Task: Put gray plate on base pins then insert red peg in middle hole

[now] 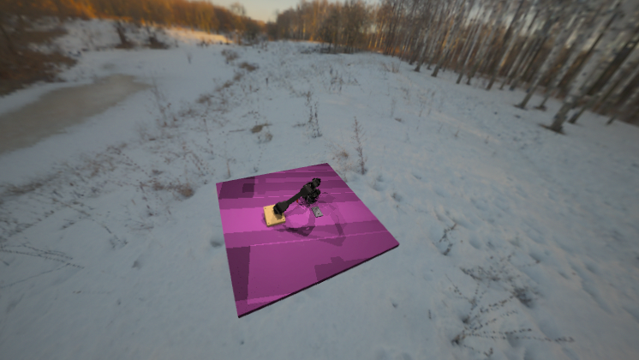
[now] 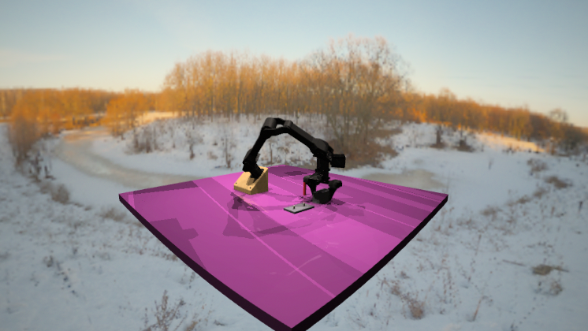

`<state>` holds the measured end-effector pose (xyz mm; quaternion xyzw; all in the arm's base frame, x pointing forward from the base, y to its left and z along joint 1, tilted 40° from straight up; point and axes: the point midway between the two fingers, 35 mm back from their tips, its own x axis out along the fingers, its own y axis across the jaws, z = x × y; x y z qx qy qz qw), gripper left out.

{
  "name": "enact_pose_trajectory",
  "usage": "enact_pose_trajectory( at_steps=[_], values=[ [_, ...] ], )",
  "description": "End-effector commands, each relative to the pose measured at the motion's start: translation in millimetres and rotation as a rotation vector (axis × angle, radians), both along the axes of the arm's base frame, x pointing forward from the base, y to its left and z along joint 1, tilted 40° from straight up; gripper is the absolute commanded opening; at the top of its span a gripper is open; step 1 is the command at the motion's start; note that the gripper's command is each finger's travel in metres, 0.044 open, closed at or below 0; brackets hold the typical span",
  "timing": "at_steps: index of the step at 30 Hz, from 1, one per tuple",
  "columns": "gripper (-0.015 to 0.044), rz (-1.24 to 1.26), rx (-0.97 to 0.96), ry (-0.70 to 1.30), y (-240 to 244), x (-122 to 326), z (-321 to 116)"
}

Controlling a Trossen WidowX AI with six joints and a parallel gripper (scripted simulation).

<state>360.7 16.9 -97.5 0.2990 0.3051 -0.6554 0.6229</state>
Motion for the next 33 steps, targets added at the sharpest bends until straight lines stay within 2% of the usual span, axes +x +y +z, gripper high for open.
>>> enact_pose_trajectory(
  at_steps=[1, 12, 22, 24, 33],
  values=[
    [0.0414, 0.007, -0.005, 0.002, -2, 0, -2],
    [0.0125, 0.007, -0.005, 0.002, -2, 0, -2],
    [0.0058, 0.007, -0.005, 0.002, -2, 0, -2],
    [0.0006, 0.007, -0.005, 0.002, -2, 0, -2],
    [0.0, 0.007, -0.002, 0.001, 15, 6, 16]
  ],
)
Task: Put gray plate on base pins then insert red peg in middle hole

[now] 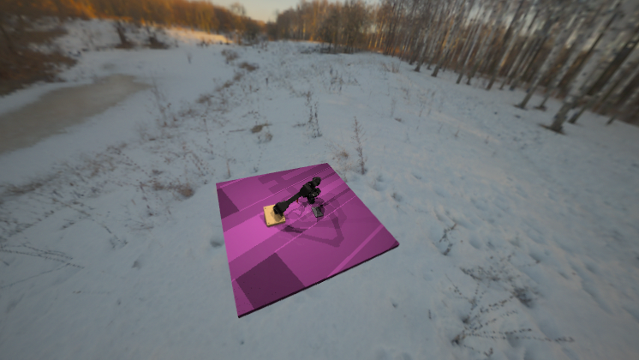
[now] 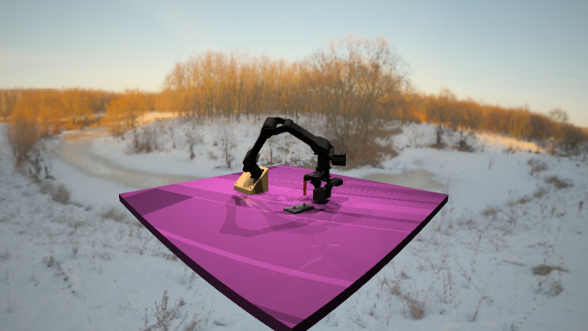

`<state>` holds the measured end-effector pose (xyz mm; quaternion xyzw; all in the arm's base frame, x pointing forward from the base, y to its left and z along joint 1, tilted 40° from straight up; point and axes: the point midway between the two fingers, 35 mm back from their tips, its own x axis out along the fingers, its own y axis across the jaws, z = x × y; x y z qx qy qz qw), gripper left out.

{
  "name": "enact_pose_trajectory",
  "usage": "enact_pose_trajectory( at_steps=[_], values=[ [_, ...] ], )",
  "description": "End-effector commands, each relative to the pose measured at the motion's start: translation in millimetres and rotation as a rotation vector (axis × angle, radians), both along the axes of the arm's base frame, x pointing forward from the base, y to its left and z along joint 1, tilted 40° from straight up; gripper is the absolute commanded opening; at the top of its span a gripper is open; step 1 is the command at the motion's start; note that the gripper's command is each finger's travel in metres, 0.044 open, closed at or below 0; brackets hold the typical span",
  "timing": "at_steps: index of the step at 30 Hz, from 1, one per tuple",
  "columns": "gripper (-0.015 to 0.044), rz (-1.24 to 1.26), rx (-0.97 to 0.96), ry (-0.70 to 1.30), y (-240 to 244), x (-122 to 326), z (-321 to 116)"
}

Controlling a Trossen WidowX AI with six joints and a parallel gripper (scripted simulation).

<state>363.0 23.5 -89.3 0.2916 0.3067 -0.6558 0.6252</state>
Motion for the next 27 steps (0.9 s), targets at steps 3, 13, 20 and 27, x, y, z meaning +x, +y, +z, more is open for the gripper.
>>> enact_pose_trajectory(
  at_steps=[3, 13, 20, 27],
  values=[
    [0.0, -0.001, 0.008, -0.009, 14, 5, 15],
    [0.0, 0.0, 0.01, -0.009, 34, 9, 39],
    [0.0, -0.001, 0.011, -0.009, 48, 10, 57],
    [0.0, -0.001, 0.01, -0.008, 61, 9, 75]
  ],
)
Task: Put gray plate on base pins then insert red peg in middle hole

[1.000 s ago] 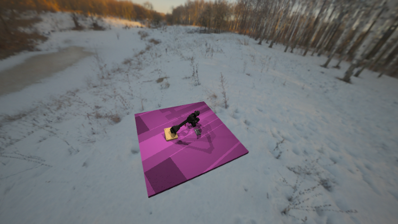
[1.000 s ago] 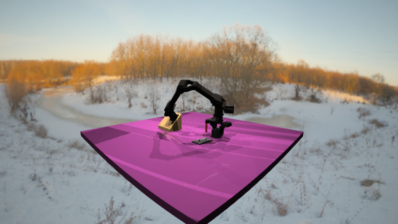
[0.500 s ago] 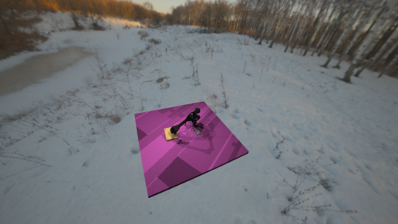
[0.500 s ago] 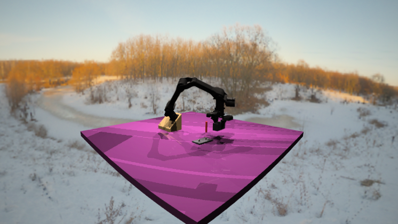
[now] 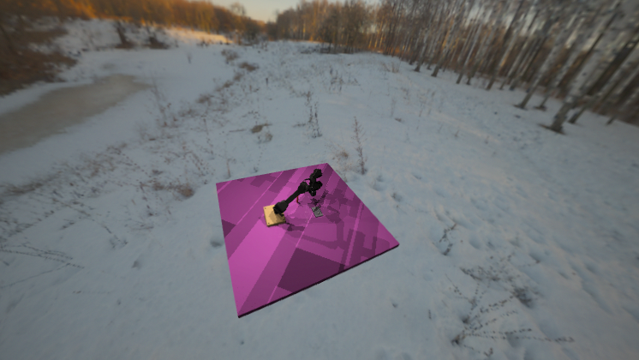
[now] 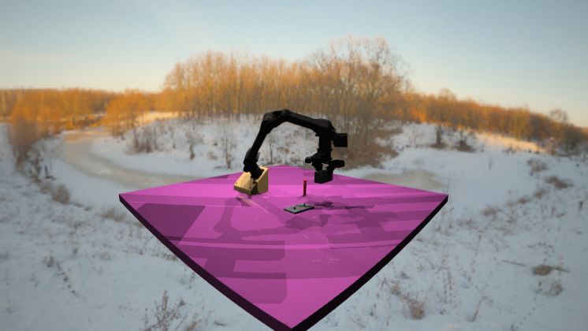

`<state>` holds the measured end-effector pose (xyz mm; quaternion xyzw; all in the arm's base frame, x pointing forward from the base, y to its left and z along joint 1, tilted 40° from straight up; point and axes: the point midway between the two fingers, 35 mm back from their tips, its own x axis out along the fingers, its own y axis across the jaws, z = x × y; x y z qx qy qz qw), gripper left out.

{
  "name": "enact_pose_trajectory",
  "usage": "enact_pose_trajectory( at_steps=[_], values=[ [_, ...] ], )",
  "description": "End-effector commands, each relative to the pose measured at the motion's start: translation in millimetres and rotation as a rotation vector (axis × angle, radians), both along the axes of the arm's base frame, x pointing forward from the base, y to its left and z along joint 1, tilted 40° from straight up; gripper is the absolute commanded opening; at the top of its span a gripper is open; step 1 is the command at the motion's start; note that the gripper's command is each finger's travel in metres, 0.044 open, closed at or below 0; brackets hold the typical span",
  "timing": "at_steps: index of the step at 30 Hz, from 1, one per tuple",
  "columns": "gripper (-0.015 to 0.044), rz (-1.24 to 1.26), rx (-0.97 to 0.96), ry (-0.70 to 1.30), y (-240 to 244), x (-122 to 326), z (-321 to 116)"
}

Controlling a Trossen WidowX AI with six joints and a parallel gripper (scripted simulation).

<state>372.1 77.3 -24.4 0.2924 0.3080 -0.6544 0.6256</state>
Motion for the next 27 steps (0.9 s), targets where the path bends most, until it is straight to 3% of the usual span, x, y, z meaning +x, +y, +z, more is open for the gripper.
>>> enact_pose_trajectory(
  at_steps=[1, 11, 27],
  values=[
    [0.0, -0.003, 0.007, -0.008, 10, 0, 13],
    [0.0, -0.004, 0.006, -0.007, 21, -2, 31],
    [0.0, -0.029, 0.015, -0.03, -28, 4, 42]
  ],
)
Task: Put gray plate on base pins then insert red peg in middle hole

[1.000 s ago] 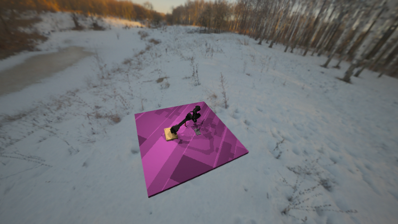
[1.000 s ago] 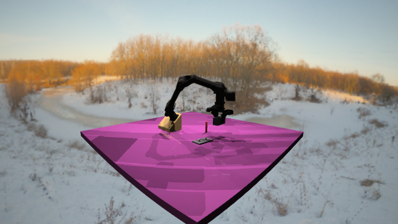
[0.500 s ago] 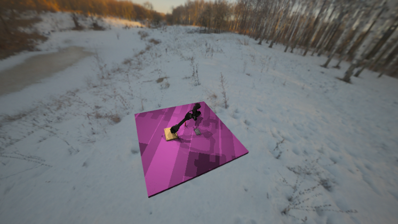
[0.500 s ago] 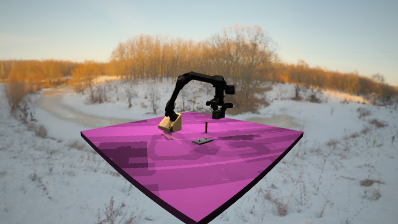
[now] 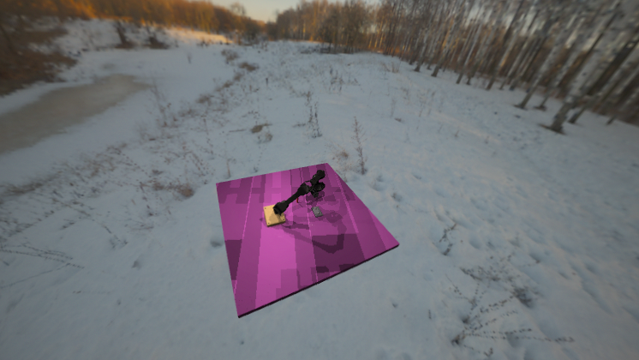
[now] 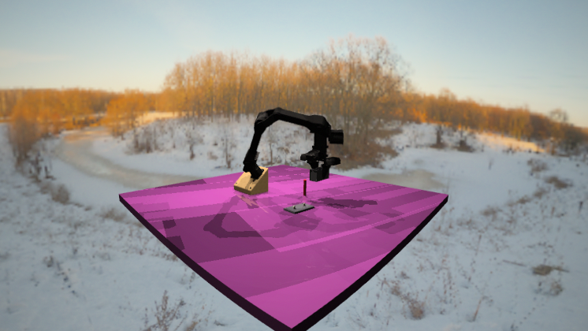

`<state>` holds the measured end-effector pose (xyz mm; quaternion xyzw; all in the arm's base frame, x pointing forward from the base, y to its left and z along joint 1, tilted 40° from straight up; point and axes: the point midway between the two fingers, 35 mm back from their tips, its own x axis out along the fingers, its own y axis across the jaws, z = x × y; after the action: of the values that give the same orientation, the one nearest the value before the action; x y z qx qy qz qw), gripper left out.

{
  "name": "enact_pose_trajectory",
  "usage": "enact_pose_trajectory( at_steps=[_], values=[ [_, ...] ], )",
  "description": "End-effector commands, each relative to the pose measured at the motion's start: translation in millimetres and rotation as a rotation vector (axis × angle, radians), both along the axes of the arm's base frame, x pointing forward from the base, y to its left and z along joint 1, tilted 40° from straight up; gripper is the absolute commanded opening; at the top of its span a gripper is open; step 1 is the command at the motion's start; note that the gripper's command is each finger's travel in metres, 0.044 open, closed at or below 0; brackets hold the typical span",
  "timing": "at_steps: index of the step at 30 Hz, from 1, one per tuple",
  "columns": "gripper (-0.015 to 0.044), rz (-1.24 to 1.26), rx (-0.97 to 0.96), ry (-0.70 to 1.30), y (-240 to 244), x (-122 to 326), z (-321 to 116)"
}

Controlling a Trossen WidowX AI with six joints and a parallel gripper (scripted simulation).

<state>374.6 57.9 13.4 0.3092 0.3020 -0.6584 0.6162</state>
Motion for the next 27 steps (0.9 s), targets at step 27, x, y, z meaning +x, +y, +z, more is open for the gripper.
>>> enact_pose_trajectory(
  at_steps=[27],
  values=[
    [0.0, -0.046, -0.012, -0.049, -94, -9, 22]
  ],
)
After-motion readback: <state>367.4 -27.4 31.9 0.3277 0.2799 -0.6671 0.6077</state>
